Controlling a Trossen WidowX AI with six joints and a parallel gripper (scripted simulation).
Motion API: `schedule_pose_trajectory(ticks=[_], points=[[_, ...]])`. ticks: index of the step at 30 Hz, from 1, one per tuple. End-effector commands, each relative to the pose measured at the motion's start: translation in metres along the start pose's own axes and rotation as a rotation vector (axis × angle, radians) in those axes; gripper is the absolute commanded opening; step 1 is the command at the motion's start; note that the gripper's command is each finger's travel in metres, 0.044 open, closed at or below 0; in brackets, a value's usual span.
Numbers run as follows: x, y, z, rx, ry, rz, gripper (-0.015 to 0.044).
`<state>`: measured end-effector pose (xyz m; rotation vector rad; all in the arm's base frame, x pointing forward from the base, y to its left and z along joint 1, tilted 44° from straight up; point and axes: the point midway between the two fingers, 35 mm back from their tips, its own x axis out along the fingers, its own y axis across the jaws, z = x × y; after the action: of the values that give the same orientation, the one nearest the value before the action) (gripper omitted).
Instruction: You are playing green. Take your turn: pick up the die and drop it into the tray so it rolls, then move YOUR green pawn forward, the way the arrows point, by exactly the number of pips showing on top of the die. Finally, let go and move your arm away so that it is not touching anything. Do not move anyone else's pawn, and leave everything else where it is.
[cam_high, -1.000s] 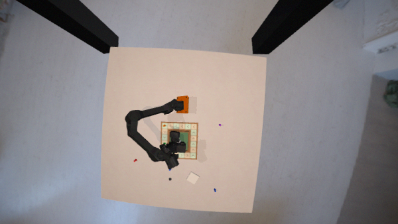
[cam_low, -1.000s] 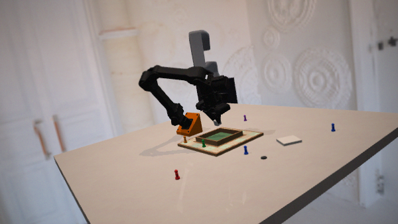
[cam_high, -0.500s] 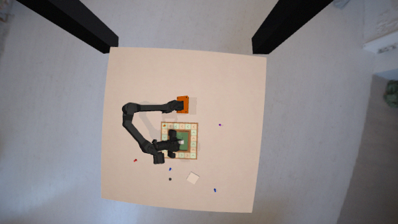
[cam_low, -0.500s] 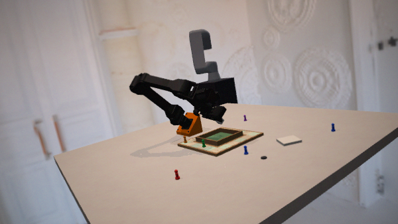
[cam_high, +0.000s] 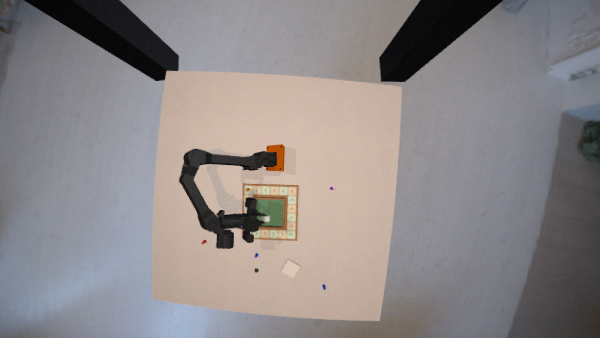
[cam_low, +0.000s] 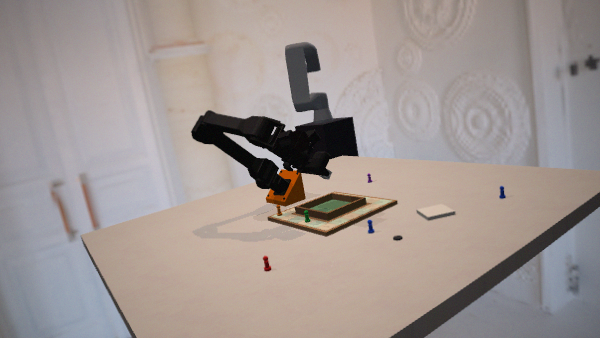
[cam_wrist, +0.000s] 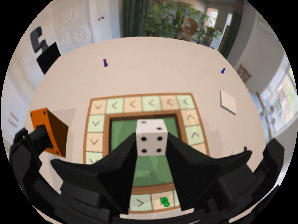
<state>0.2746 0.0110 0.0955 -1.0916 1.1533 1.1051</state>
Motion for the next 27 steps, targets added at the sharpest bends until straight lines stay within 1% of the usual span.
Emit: schedule_pose_trajectory(ticks=[1, 10, 18, 20, 23, 27], points=[[0.002, 0.003, -0.001, 0.001, -0.003, 0.015, 0.0000], [0.000, 0.001, 0.000, 0.000, 0.001, 0.004, 0.0000], [0.000, 0.001, 0.000, 0.000, 0.001, 0.004, 0.0210], [-0.005, 0.000, 0.006, 0.001, -0.001, 0.007, 0.0263], [-0.024, 0.000, 0.028, 0.001, -0.005, 0.016, 0.0341], [-0.024, 0.001, 0.029, 0.005, 0.012, 0.023, 0.0440]])
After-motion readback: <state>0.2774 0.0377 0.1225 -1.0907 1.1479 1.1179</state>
